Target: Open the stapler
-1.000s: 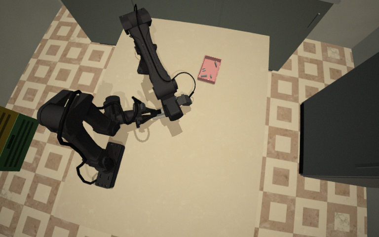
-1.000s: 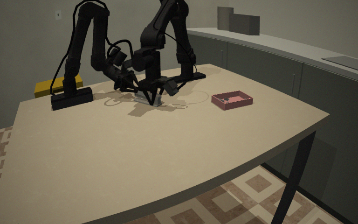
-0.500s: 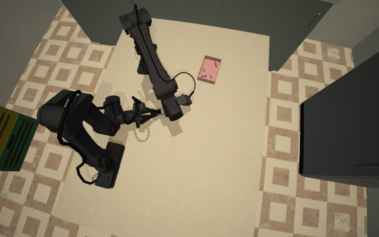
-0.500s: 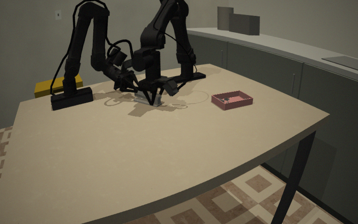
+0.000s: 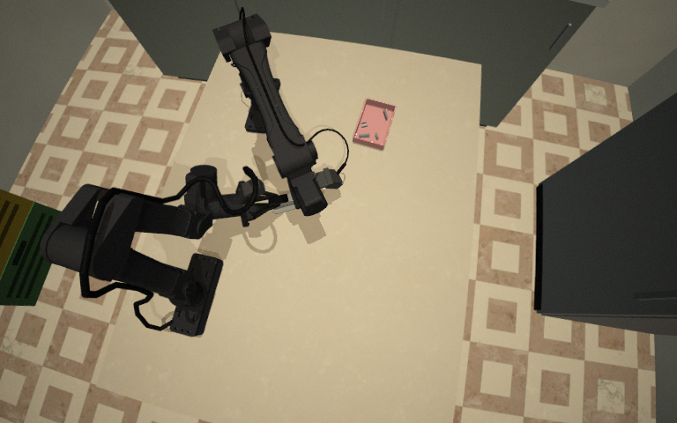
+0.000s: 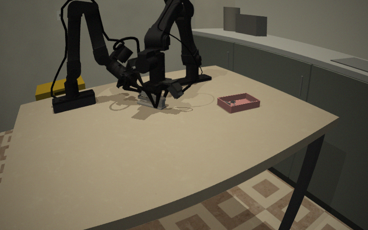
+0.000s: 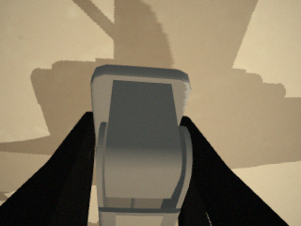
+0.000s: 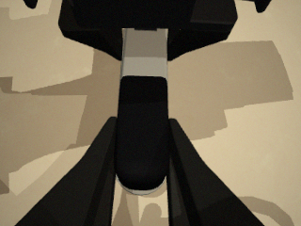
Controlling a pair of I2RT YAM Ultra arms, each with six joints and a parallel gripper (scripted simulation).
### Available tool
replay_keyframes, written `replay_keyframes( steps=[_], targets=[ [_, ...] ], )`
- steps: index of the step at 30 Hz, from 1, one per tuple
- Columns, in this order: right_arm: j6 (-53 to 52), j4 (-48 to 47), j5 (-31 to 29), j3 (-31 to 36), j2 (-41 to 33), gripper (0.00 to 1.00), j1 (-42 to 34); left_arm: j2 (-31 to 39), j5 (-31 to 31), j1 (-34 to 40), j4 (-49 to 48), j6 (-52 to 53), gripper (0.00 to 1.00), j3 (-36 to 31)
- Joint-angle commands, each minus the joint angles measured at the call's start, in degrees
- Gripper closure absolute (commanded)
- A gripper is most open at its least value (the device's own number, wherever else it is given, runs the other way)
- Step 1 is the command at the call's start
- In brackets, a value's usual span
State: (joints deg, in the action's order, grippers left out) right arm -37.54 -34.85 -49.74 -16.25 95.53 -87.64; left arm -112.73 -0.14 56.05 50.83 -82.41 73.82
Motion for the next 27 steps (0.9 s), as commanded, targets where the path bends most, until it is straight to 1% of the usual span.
replay_keyframes(
  steps=[1,9,11,12,23,27],
  targets=[
    [-1.8,4.2,0.4,-1.9,-1.2,0.82,0.5,-0.1,0.1,0.0,-0.1,0.5,0.71,0.4],
    [-2.2,5.3,0.2,-2.3,-1.1,0.82,0.5,-0.1,0.2,0.0,-0.1,0.5,0.71,0.4],
    [-2.3,5.3,0.2,-2.4,-1.1,0.82,0.5,-0.1,0.2,0.0,-0.1,0.5,0.48,0.4],
    [-2.3,5.3,0.3,-2.4,-1.1,0.82,0.5,-0.1,0.2,0.0,-0.1,0.5,0.42,0.4],
    [-1.9,4.7,0.0,-1.8,-0.7,0.82,0.2,3.9,0.5,-0.6,0.3,1.1,0.42,-1.3],
    [-1.9,4.7,0.0,-1.8,-0.7,0.82,0.2,4.8,0.5,-0.7,2.6,0.9,0.42,1.2]
  ],
)
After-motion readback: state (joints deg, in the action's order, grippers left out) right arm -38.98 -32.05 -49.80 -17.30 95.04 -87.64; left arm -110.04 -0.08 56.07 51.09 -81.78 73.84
